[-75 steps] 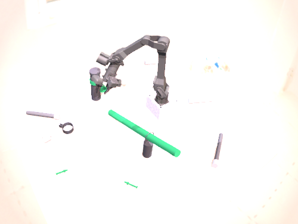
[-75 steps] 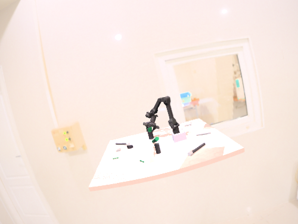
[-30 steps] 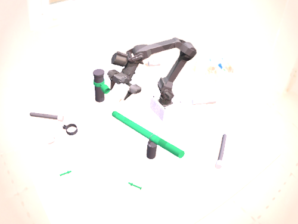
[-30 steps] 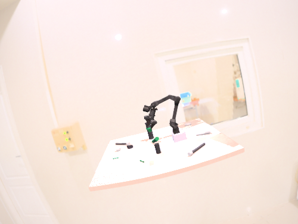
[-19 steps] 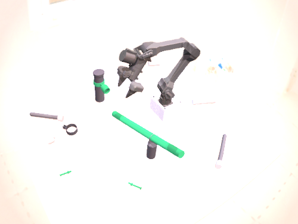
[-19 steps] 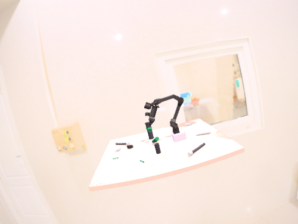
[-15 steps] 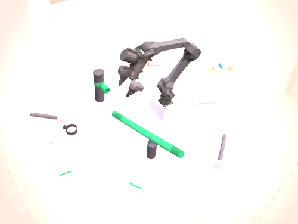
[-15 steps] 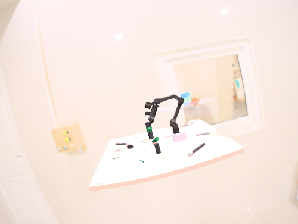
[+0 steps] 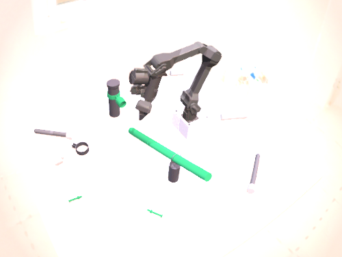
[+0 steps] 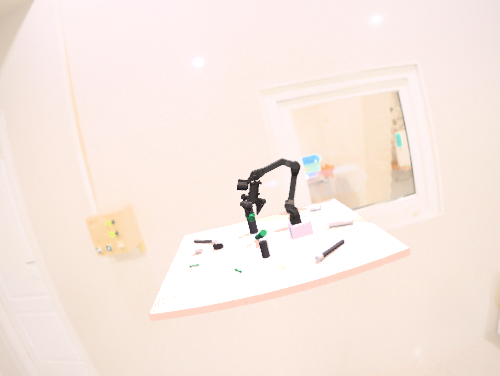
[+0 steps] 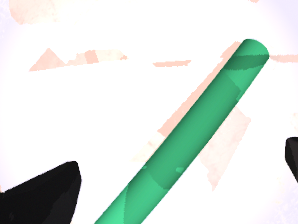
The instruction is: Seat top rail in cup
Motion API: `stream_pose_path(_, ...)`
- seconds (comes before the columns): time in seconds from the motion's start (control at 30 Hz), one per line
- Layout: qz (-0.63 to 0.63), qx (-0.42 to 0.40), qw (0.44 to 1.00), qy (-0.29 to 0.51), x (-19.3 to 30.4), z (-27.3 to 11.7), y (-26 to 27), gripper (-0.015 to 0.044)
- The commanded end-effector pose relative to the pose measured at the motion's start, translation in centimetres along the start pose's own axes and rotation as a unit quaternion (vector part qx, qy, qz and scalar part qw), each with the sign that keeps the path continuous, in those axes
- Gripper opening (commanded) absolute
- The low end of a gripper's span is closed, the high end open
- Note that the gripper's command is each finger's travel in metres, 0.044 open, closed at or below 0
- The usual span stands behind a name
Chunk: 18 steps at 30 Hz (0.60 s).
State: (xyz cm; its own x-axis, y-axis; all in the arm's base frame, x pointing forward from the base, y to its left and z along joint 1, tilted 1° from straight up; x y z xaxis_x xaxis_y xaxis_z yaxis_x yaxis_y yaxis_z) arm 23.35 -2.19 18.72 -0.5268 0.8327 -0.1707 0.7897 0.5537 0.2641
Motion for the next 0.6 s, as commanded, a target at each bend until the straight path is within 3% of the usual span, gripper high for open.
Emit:
stream_pose_path(0.0, 0.266, 0.093, 0.959, 0.038, 0.9, 3.4, 1.4, 0.044)
stream_pose_path(0.13, 0.364, 0.136, 0.92, 0.037, 1.5, 4.8, 1.7, 0.044)
stream_pose_path(0.57, 0.364, 0.136, 0.92, 0.037, 1.5, 4.8, 1.7, 0.044)
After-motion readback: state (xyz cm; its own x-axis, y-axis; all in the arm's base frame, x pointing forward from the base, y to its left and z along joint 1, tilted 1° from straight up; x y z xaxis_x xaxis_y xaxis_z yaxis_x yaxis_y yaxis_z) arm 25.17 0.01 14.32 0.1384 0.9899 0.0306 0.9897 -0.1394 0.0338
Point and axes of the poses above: the point midway between the two fingers, 35 mm back from their tips, its own z axis out along the fingers, its own y axis across the jaws, x = y × z, the point moved 4 cm from there along -z, back along the fingers, and after that the axes turned 13 degrees about z, right-handed, at the moved point
